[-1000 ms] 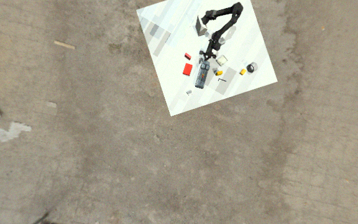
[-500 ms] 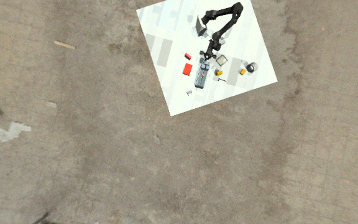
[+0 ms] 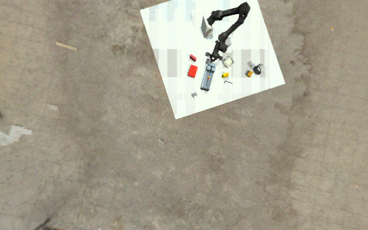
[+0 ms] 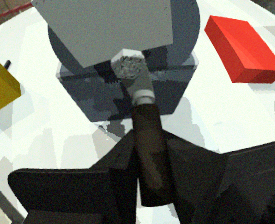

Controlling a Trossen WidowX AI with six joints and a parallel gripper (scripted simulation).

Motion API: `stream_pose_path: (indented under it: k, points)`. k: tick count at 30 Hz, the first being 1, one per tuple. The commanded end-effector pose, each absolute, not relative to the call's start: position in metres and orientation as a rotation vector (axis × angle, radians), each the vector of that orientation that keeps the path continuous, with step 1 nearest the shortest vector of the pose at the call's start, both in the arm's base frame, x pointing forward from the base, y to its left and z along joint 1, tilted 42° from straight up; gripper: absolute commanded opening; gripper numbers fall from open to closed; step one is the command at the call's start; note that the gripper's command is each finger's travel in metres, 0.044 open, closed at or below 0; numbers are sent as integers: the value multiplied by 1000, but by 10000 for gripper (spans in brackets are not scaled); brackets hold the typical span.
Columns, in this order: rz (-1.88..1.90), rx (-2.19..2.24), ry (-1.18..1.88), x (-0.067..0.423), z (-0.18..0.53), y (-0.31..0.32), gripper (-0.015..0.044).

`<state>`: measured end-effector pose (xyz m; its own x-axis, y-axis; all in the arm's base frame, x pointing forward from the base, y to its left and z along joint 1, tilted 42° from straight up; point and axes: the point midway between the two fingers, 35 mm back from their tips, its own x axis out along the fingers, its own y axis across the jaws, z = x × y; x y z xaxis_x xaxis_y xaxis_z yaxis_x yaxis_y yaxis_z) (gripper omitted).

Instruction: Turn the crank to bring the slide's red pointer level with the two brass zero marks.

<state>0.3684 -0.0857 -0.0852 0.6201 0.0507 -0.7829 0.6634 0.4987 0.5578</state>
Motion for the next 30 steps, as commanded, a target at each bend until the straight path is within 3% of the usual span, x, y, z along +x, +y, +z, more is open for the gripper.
stream_pose_path:
  k: [1,30]
  points:
    - [-403,997,838,375,-82,-80,0]
    - [-403,997,838,377,-80,-78,0]
